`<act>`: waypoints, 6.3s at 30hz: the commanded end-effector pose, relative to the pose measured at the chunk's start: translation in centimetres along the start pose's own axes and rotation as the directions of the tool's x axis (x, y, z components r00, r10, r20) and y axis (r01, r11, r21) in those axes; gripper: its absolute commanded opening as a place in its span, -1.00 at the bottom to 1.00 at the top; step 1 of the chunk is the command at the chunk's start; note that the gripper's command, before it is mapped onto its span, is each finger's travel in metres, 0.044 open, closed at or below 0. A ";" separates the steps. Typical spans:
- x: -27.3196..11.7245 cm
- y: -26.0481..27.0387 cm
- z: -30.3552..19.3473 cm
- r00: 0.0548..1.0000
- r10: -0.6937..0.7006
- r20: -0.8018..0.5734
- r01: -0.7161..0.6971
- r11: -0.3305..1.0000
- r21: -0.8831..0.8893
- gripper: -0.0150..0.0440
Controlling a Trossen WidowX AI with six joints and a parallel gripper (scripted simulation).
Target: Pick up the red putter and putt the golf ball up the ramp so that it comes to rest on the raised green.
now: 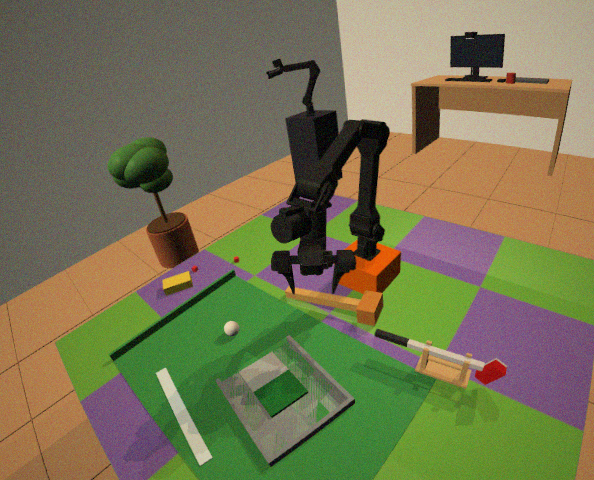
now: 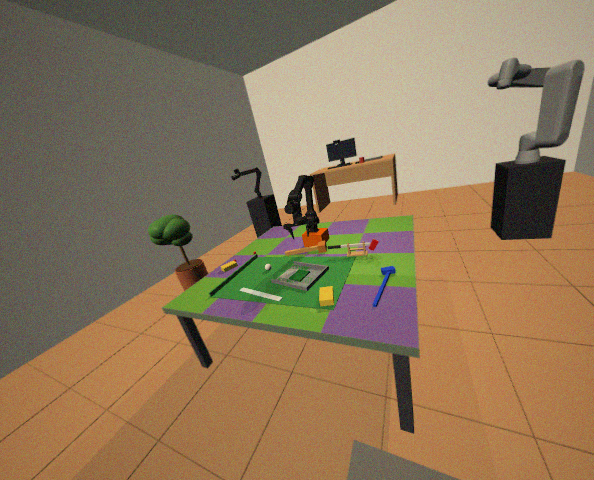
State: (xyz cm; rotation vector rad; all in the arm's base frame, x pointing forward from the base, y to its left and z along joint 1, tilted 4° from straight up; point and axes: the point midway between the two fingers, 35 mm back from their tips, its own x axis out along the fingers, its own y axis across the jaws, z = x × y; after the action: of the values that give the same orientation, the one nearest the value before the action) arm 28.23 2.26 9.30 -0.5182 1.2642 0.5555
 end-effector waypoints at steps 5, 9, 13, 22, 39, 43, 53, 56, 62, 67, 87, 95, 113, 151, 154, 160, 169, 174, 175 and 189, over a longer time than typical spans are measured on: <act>3.8 11.2 6.5 0.970 0.242 -0.005 -0.194 0.767 -0.611 1.00; 5.1 16.5 7.6 0.942 0.331 -0.047 -0.236 0.558 -0.796 1.00; 5.2 17.0 7.6 0.940 0.339 -0.051 -0.238 0.537 -0.809 1.00; 6.5 16.8 7.3 0.940 0.338 -0.051 -0.238 0.537 -0.809 1.00; 9.7 17.2 6.5 0.940 0.339 -0.052 -0.238 0.537 -0.809 1.00; 9.9 17.3 6.5 0.940 0.339 -0.052 -0.238 0.537 -0.809 1.00; 11.3 17.4 6.2 0.939 0.339 -0.052 -0.238 0.537 -0.809 1.00; 11.8 17.5 6.1 0.939 0.339 -0.052 -0.238 0.537 -0.809 1.00; 12.0 17.5 6.0 0.939 0.339 -0.052 -0.238 0.537 -0.809 1.00; 11.7 17.4 6.2 0.941 0.335 -0.046 -0.231 0.536 -0.812 0.64; 11.4 17.4 6.4 0.941 0.335 -0.046 -0.231 0.536 -0.812 -0.49; 6.5 16.7 7.8 0.941 0.335 -0.046 -0.231 0.536 -0.812 -0.49; 3.1 12.4 7.5 0.957 0.289 -0.042 -0.233 0.669 -0.706 -0.49; 1.6 -5.2 -4.3 0.988 0.118 -0.097 -0.105 0.985 0.134 -0.49; 1.3 -6.1 -5.7 0.988 0.110 -0.109 -0.085 0.973 0.213 -0.49; 0.7 -7.8 -8.6 0.986 0.098 -0.135 -0.043 0.930 0.365 -0.49; -0.4 -9.6 -13.2 0.980 0.091 -0.175 0.026 0.820 0.572 -0.49; -1.1 -10.2 -15.8 0.976 0.093 -0.197 0.065 0.738 0.672 -0.49; -1.2 -10.3 -16.3 0.975 0.094 -0.201 0.073 0.720 0.690 -0.49; -1.9 -10.6 -19.8 0.968 0.104 -0.227 0.124 0.591 0.797 -0.49</act>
State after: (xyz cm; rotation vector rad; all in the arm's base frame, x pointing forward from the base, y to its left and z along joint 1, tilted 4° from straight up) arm 20.30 -18.50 7.40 0.1956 1.6026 -0.1429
